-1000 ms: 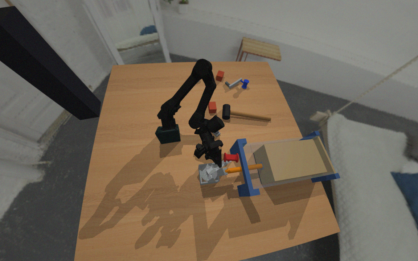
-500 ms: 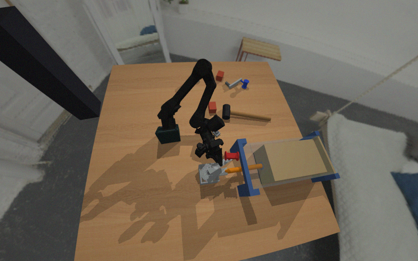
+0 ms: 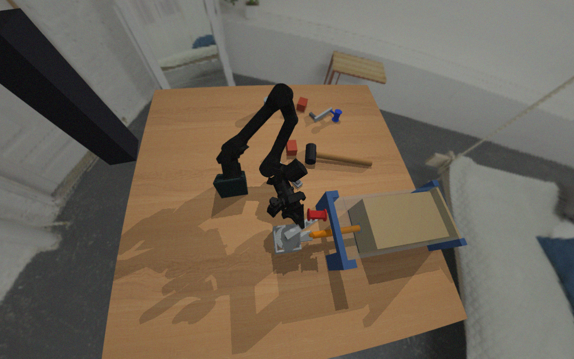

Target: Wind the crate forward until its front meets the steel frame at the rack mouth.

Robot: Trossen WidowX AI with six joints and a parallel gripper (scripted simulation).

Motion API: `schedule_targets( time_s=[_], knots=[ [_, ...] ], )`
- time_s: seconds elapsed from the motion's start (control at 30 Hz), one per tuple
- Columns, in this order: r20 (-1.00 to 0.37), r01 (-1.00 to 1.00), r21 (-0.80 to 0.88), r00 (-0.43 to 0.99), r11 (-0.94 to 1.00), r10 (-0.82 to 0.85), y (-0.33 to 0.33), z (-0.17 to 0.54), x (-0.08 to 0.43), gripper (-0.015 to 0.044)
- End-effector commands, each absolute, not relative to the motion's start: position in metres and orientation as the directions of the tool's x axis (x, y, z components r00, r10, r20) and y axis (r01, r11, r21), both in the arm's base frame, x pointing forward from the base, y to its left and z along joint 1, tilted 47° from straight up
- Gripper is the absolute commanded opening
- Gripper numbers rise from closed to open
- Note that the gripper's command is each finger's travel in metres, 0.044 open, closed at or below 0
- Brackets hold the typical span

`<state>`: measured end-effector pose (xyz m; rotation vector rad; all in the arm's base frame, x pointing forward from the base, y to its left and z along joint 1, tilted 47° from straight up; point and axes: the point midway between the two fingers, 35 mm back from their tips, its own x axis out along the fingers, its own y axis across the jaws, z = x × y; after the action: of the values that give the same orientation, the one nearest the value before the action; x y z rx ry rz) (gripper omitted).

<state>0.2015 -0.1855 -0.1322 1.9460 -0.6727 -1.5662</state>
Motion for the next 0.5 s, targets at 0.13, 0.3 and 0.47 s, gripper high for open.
schedule_targets(
  time_s=[0.13,0.3,0.47],
  knots=[
    [-0.705,-0.045,0.688,0.196,-0.724,-0.682,-0.1846,-0.133,0.2003,0.0],
    [-0.706,-0.043,0.687,0.196,-0.725,-0.681,-0.1842,-0.1336,0.2,0.0],
    [-0.706,-0.043,0.687,0.195,-0.725,-0.681,-0.184,-0.1343,0.1996,0.0]
  ],
)
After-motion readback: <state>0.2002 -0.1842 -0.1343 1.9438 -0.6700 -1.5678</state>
